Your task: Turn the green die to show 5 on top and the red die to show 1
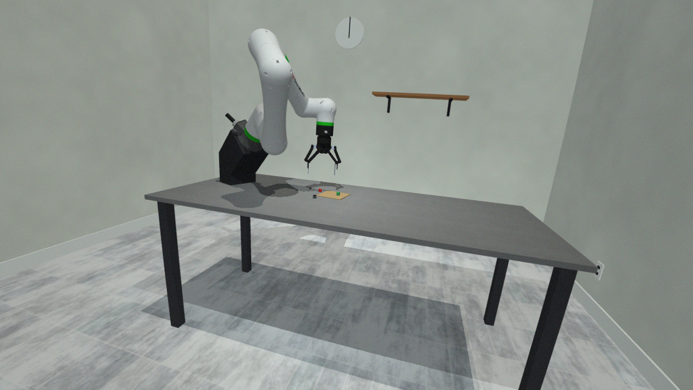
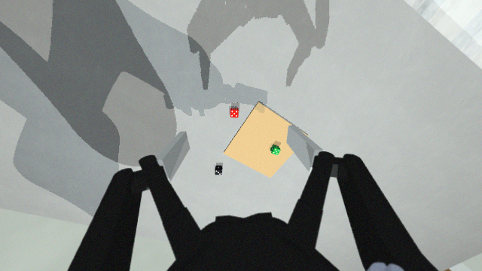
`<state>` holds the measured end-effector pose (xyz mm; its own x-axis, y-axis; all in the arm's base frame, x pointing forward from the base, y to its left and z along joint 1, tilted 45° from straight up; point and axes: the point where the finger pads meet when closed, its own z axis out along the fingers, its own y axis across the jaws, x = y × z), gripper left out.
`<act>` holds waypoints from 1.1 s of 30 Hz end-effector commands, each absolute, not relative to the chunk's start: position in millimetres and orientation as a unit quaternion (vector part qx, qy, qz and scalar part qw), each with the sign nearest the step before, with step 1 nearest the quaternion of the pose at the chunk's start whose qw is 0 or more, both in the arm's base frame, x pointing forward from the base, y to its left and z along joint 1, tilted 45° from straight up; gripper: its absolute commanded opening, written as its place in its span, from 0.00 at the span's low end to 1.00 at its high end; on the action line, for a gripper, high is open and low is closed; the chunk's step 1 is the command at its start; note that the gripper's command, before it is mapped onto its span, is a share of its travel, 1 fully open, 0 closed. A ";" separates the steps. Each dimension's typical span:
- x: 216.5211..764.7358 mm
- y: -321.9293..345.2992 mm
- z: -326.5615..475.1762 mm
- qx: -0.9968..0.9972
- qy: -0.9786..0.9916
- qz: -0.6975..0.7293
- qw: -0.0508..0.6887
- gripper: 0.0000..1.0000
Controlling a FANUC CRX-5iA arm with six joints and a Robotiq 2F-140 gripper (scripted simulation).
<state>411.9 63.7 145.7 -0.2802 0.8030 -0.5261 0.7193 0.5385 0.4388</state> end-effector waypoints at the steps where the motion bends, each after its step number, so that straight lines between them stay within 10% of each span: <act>1: 407.1 63.8 140.5 0.509 0.773 0.073 0.372 1.00; 2: 407.1 63.8 140.5 0.509 0.773 0.073 0.372 0.19; 33: 407.1 63.8 140.5 0.509 0.773 0.073 0.372 0.19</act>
<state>407.2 63.6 140.3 -0.2056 0.8403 -0.5016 0.7327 0.4720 0.4904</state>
